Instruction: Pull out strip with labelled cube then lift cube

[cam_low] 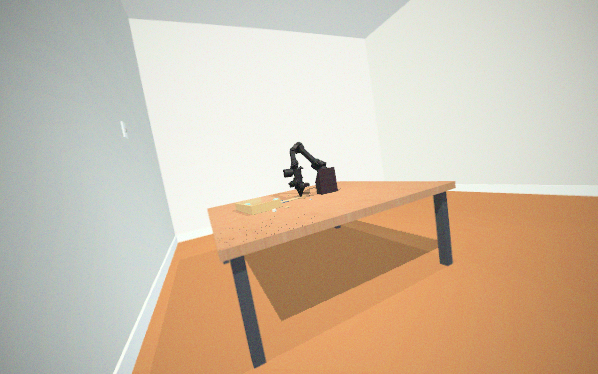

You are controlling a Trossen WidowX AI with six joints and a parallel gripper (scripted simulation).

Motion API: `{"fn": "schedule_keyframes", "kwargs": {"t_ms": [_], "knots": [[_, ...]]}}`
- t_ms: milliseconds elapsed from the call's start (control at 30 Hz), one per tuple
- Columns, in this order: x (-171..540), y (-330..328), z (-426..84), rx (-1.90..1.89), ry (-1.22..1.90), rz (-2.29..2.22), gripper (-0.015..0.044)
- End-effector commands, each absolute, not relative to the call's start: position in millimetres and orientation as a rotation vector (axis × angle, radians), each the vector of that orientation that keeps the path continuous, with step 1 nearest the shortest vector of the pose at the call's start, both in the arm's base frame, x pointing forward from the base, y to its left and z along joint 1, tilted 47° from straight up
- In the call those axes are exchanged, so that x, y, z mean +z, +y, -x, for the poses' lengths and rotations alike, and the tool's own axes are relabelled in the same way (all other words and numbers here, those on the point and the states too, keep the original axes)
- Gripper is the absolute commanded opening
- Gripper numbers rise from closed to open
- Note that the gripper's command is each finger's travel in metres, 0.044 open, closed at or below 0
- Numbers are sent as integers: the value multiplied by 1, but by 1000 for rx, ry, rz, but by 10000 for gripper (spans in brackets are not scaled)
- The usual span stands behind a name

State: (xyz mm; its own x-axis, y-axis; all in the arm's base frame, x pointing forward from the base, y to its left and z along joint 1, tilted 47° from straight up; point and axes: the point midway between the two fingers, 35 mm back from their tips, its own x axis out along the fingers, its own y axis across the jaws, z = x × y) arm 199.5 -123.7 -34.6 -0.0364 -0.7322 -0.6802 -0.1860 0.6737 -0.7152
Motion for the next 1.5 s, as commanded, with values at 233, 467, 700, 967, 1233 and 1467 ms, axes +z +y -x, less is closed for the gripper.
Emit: {"fn": "schedule_keyframes", "kwargs": {"t_ms": [233, 467, 700, 967, 1233, 1467], "knots": [[-36, -126, -191, -522, 1607, 778, 0], [-36, -126, -191, -522, 1607, 778, 0], [-36, -126, -191, -522, 1607, 778, 0], [-8, -94, -203, -520, 1605, 775, 0], [-10, -92, -226, -576, 1577, 721, 131], [-12, -89, -252, -582, 1573, 714, 315]]}}
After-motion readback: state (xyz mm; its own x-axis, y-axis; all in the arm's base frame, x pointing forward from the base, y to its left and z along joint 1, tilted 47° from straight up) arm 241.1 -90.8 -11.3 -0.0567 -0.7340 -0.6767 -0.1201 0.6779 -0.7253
